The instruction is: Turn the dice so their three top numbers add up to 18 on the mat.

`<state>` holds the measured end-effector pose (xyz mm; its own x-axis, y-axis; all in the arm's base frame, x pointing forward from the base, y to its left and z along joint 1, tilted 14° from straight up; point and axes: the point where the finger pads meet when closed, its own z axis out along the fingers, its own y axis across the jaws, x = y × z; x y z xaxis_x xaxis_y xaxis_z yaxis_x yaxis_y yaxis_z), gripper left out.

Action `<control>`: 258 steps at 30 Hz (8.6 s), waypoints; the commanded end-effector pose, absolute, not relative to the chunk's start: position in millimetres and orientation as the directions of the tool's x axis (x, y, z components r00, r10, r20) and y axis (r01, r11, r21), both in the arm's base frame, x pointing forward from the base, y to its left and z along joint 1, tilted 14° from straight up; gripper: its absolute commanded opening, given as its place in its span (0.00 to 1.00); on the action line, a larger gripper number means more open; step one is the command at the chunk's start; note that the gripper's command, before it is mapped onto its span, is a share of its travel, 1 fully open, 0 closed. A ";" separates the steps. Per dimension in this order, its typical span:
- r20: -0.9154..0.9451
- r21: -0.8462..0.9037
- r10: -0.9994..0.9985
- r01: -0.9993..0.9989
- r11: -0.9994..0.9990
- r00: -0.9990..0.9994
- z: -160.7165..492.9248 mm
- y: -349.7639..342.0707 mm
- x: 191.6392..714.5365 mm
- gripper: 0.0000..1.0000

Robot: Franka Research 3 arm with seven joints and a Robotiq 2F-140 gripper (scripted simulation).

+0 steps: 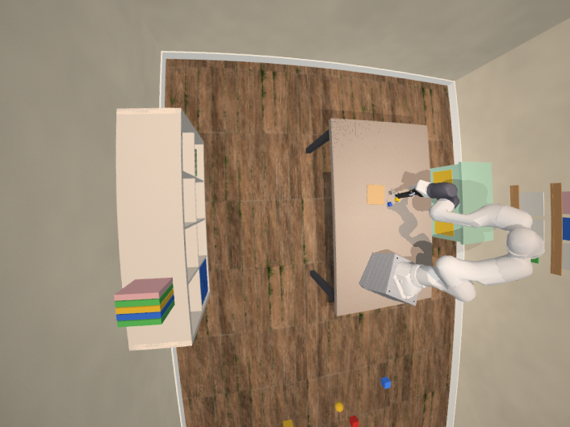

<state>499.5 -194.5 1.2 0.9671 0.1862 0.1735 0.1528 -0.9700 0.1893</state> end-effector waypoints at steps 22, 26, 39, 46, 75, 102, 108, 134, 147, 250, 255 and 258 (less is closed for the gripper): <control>0.135 0.193 0.316 0.288 -0.938 0.939 1.1 -195.7 499.1 0.25; 0.135 0.193 0.316 0.288 -0.938 0.939 1.1 -195.7 499.1 0.25; 0.135 0.193 0.316 0.288 -0.938 0.939 1.1 -195.7 499.1 0.25; 0.135 0.193 0.316 0.288 -0.938 0.939 0.1 -195.8 499.3 0.25; 0.135 0.196 0.315 0.287 -0.938 0.939 -29.3 -201.1 505.8 0.25; 0.135 0.196 0.315 0.287 -0.938 0.939 -50.2 -204.9 510.4 0.25; 0.135 0.196 0.315 0.287 -0.938 0.939 -50.3 -204.9 510.4 0.25; 0.135 0.196 0.315 0.287 -0.938 0.939 -50.3 -204.9 510.4 0.25; 0.135 0.196 0.315 0.287 -0.938 0.939 -50.2 -204.7 510.8 0.25; 0.135 0.196 0.315 0.287 -0.938 0.939 -53.9 -204.1 512.3 0.25; 0.135 0.196 0.315 0.287 -0.938 0.939 -61.6 -205.3 513.8 0.25; 0.135 0.196 0.315 0.287 -0.938 0.939 -63.4 -205.5 514.2 0.25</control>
